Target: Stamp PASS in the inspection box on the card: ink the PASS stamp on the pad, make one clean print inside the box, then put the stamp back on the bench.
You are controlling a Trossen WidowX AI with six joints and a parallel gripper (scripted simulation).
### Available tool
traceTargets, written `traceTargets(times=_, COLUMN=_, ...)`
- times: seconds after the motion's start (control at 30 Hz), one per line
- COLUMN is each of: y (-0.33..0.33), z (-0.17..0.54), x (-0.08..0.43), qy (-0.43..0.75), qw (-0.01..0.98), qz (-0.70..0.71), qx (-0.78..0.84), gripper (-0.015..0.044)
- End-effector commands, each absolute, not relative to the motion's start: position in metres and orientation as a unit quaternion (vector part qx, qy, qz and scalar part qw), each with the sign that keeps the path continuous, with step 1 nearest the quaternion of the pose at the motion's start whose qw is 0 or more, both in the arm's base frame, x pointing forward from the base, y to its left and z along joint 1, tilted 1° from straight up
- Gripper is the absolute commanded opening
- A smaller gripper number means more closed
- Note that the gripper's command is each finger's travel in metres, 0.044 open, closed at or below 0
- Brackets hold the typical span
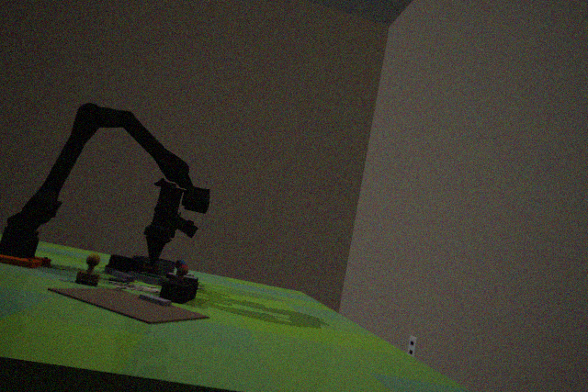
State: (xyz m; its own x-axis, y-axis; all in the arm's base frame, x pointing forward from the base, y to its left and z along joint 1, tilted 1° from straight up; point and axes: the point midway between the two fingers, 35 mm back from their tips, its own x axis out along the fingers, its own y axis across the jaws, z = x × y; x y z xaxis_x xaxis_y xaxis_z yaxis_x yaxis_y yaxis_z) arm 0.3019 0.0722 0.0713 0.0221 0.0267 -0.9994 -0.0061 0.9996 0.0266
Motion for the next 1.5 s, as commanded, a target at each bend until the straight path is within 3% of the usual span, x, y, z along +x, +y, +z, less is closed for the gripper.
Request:
traceTargets(times=0.0, y=0.073, z=0.079, x=0.302, qy=0.698, qw=0.716, qz=0.014, qx=0.010, gripper=0.0000)
traceTargets(times=0.87, y=0.072, z=0.117, x=0.301, qy=0.698, qw=0.716, qz=0.014, qx=0.009, gripper=0.0000)
traceTargets(times=1.47, y=-0.021, z=0.117, x=0.303, qy=0.698, qw=0.715, qz=0.035, qx=-0.019, gripper=0.0000)
